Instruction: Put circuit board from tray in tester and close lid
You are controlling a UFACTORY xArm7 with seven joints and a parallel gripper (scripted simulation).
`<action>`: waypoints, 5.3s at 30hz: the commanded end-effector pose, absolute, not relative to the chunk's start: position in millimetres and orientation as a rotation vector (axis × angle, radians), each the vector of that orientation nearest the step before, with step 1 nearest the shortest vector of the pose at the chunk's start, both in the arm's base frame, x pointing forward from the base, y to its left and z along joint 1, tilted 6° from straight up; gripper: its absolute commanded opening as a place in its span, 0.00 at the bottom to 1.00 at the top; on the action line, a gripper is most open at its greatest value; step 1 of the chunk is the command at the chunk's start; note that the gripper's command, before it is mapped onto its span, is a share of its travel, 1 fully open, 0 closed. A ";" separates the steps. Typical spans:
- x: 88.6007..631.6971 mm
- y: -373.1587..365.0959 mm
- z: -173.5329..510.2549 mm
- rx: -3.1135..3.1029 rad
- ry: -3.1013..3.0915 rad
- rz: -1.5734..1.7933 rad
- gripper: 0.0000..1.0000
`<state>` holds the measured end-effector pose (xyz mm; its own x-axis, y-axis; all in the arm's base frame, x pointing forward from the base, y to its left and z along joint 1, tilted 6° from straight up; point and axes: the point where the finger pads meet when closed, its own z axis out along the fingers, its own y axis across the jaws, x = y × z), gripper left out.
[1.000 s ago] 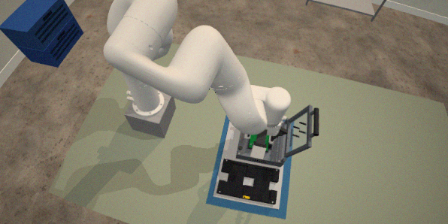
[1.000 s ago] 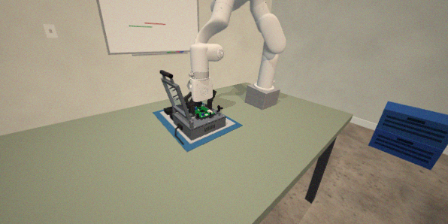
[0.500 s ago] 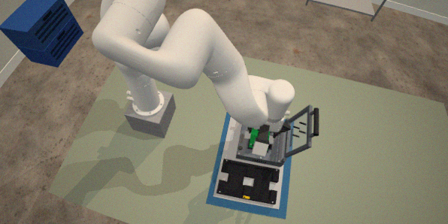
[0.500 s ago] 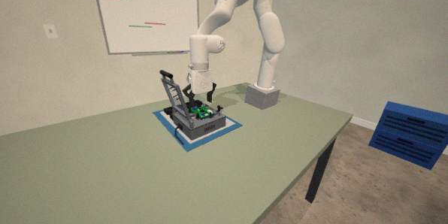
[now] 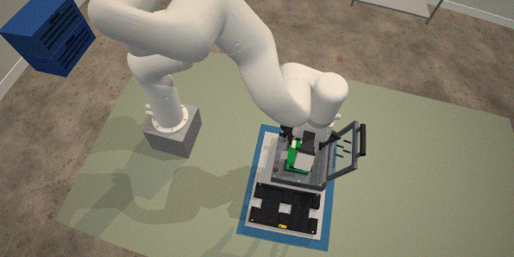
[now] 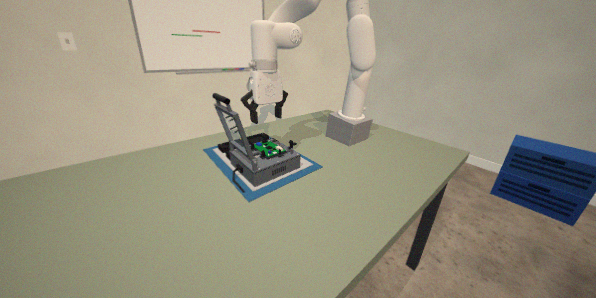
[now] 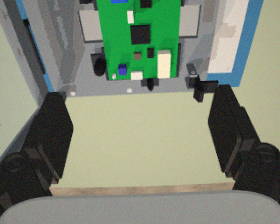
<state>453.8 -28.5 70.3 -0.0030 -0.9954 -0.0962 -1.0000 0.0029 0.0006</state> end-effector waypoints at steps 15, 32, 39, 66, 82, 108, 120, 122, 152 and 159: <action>453.2 -38.9 162.8 -2.164 2.171 0.107 1.00; 453.1 -42.6 198.9 -2.164 2.171 0.107 1.00; 453.1 -42.8 201.1 -2.164 2.171 0.107 1.00; 477.2 -42.9 201.3 -2.164 2.171 0.107 0.51; 558.6 -43.0 201.6 -2.164 2.171 0.107 0.51; 598.4 -43.1 201.7 -2.164 2.171 0.107 0.51; 598.4 -43.0 201.3 -2.164 2.171 0.107 0.51; 598.4 -43.0 201.2 -2.164 2.171 0.107 0.51; 598.4 -42.9 199.7 -2.164 2.171 0.107 0.51; 598.4 -42.9 199.7 -2.164 2.171 0.107 0.51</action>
